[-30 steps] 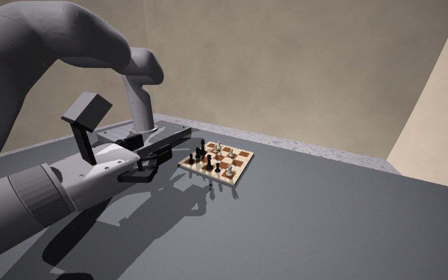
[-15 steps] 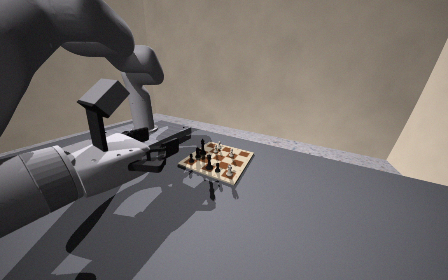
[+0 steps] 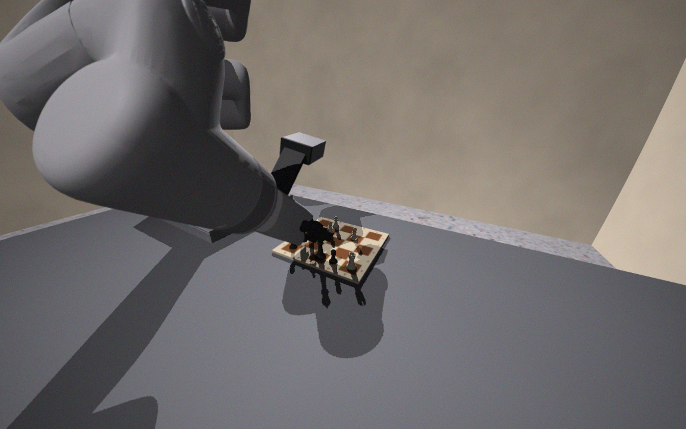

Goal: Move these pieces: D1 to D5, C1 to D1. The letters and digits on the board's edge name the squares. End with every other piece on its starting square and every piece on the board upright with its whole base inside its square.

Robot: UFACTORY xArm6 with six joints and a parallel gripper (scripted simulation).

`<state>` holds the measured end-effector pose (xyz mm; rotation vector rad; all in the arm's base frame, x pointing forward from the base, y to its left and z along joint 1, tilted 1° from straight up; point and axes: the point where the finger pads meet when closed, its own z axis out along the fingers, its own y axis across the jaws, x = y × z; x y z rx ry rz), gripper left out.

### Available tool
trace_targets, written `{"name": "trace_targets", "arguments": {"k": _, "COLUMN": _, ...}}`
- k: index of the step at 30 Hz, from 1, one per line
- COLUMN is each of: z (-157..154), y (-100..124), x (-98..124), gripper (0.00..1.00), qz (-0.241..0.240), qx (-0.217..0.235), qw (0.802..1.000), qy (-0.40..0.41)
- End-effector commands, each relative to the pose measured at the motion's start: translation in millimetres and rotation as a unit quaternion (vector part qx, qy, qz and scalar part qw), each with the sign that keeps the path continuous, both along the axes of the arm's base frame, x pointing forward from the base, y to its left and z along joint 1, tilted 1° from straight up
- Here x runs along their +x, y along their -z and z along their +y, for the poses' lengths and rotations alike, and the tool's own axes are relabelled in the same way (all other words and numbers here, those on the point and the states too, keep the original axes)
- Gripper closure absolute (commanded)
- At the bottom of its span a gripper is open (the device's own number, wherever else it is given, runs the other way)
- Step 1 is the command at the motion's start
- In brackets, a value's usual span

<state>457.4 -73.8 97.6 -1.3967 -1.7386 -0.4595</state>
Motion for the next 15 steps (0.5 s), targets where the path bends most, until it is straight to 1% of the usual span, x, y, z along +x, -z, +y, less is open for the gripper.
{"name": "trace_targets", "arguments": {"k": 1, "z": 12.8, "y": 3.7, "x": 1.6, "gripper": 0.00, "qz": -0.030, "qx": -0.081, "qw": 0.996, "qy": -0.019}}
{"name": "trace_targets", "arguments": {"k": 3, "z": 12.8, "y": 3.7, "x": 1.6, "gripper": 0.00, "qz": -0.030, "qx": -0.081, "qw": 0.996, "qy": -0.019}}
{"name": "trace_targets", "arguments": {"k": 5, "z": 25.6, "y": 3.5, "x": 2.8, "gripper": 0.00, "qz": -0.074, "qx": -0.164, "qw": 0.982, "qy": -0.061}}
{"name": "trace_targets", "arguments": {"k": 7, "z": 25.6, "y": 3.5, "x": 2.8, "gripper": 0.00, "qz": -0.074, "qx": -0.164, "qw": 0.982, "qy": -0.061}}
{"name": "trace_targets", "arguments": {"k": 8, "z": 31.8, "y": 1.4, "x": 4.2, "gripper": 0.00, "qz": -0.101, "qx": -0.200, "qw": 0.971, "qy": -0.082}}
{"name": "trace_targets", "arguments": {"k": 9, "z": 31.8, "y": 1.4, "x": 4.2, "gripper": 0.00, "qz": -0.101, "qx": -0.200, "qw": 0.971, "qy": -0.082}}
{"name": "trace_targets", "arguments": {"k": 10, "z": 38.1, "y": -1.8, "x": 6.0, "gripper": 0.00, "qz": -0.128, "qx": -0.232, "qw": 0.959, "qy": -0.102}}
{"name": "trace_targets", "arguments": {"k": 11, "z": 38.1, "y": -1.8, "x": 6.0, "gripper": 0.00, "qz": -0.128, "qx": -0.232, "qw": 0.959, "qy": -0.102}}
{"name": "trace_targets", "arguments": {"k": 12, "z": 44.6, "y": -5.9, "x": 8.0, "gripper": 0.00, "qz": -0.156, "qx": -0.259, "qw": 0.945, "qy": -0.121}}
{"name": "trace_targets", "arguments": {"k": 13, "z": 44.6, "y": -5.9, "x": 8.0, "gripper": 0.00, "qz": -0.156, "qx": -0.259, "qw": 0.945, "qy": -0.121}}
{"name": "trace_targets", "arguments": {"k": 15, "z": 58.1, "y": -15.2, "x": 12.0, "gripper": 0.00, "qz": -0.210, "qx": -0.300, "qw": 0.918, "qy": -0.154}}
